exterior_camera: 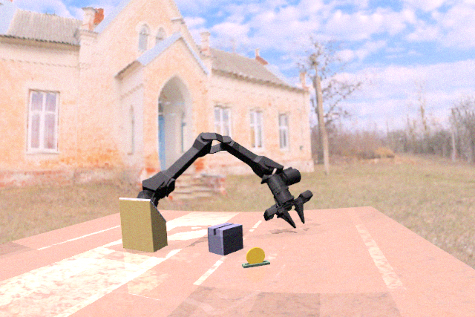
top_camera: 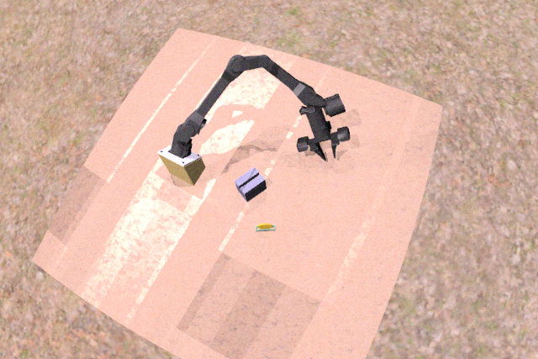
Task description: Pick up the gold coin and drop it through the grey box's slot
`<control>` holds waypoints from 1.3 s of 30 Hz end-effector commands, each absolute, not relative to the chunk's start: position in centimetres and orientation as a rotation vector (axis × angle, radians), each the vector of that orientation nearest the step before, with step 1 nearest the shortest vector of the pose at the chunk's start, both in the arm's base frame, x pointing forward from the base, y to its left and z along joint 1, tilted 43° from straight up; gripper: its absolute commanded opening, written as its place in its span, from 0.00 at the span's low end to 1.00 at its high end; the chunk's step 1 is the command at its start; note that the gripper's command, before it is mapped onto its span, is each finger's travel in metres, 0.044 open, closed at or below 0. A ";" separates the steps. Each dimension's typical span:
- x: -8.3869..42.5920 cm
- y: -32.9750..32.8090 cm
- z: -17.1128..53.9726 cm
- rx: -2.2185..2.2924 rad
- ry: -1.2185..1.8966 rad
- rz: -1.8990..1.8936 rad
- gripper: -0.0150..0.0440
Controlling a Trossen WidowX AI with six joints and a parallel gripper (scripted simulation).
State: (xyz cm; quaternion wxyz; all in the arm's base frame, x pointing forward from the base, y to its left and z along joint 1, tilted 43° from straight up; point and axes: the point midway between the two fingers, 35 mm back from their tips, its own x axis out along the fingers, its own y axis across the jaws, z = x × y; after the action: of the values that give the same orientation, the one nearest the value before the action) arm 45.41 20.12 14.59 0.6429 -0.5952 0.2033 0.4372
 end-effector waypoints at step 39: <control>37.0 -7.7 -4.3 0.202 1.233 0.879 0.53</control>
State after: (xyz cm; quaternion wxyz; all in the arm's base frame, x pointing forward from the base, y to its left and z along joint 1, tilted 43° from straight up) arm 37.25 -8.93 -3.09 0.7267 0.0818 0.5556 0.3957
